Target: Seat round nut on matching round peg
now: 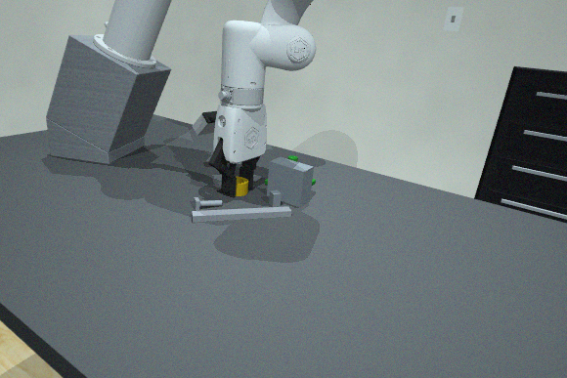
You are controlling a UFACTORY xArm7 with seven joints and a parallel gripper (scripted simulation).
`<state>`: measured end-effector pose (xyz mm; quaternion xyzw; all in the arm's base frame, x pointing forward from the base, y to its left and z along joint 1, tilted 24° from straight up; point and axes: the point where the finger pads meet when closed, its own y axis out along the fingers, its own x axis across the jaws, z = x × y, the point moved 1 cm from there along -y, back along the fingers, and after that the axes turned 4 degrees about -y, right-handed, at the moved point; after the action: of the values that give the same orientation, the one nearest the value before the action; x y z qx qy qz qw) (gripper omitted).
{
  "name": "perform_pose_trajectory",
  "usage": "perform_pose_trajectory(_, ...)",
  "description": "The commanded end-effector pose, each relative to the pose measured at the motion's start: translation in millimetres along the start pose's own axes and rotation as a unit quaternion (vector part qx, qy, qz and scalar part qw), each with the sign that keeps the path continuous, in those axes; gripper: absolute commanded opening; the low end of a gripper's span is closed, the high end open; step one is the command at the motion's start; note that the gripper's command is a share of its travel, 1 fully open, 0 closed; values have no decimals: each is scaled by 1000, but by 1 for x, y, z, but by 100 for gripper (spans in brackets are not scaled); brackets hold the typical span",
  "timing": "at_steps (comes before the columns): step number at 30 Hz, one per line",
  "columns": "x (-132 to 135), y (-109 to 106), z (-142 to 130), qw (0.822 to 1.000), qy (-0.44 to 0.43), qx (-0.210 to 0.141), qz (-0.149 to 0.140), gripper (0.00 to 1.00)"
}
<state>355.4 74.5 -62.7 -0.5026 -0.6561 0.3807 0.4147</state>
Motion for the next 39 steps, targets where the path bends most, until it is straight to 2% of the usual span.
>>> perform_pose_trajectory(1, 0, 0, -1, 1000, 0, -1, 0, 0)
perform_pose_trajectory(16, 0, -13, -1, 1000, 1, 0, 0, 0)
perform_pose_trajectory(31, 0, -46, 0, 1000, 0, -1, 0, 0)
perform_pose_trajectory(39, 0, -49, 0, 1000, 0, -1, 1, 0)
